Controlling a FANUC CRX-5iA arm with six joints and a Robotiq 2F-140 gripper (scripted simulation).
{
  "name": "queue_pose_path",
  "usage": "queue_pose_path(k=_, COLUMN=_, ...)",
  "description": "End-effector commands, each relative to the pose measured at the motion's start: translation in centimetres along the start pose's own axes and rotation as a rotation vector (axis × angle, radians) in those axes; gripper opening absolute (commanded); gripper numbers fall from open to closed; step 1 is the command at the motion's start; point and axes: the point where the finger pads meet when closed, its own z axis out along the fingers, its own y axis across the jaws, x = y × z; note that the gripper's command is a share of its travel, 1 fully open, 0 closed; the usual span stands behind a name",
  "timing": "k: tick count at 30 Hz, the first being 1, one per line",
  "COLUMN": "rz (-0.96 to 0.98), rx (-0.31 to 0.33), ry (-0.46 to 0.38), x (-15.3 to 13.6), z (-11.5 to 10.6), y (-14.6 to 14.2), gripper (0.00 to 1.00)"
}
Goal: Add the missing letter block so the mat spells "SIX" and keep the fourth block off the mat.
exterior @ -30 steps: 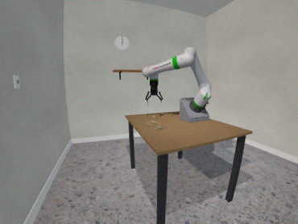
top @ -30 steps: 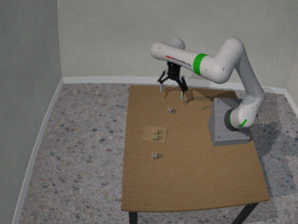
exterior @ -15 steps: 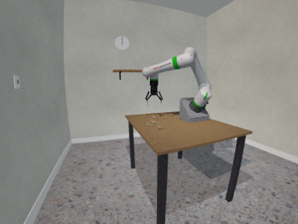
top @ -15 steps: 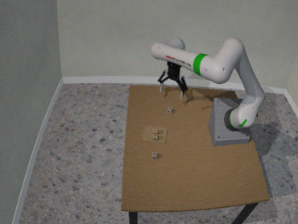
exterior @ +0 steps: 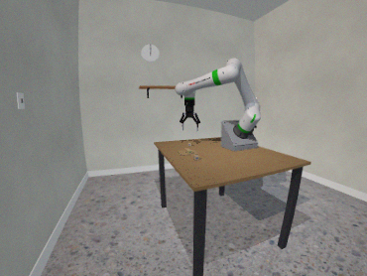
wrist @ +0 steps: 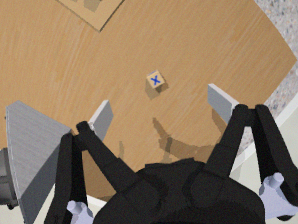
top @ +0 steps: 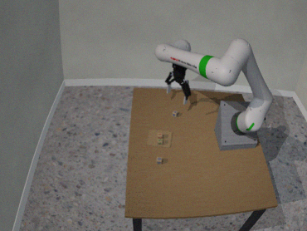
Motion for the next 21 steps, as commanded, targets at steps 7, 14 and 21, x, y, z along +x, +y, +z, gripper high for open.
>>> queue_pose_path(k=7, rz=0.287, rx=0.000, ry=-0.004, x=0.00, z=0.17, y=0.02, gripper=1.00)
queue_pose_path(k=14, rz=0.506, rx=-0.001, ry=-0.004, x=0.00, z=0.33, y=0.02, gripper=1.00)
queue_pose_path(k=21, rz=0.714, rx=-0.001, ry=-0.004, x=0.00, z=0.47, y=0.02, gripper=1.00)
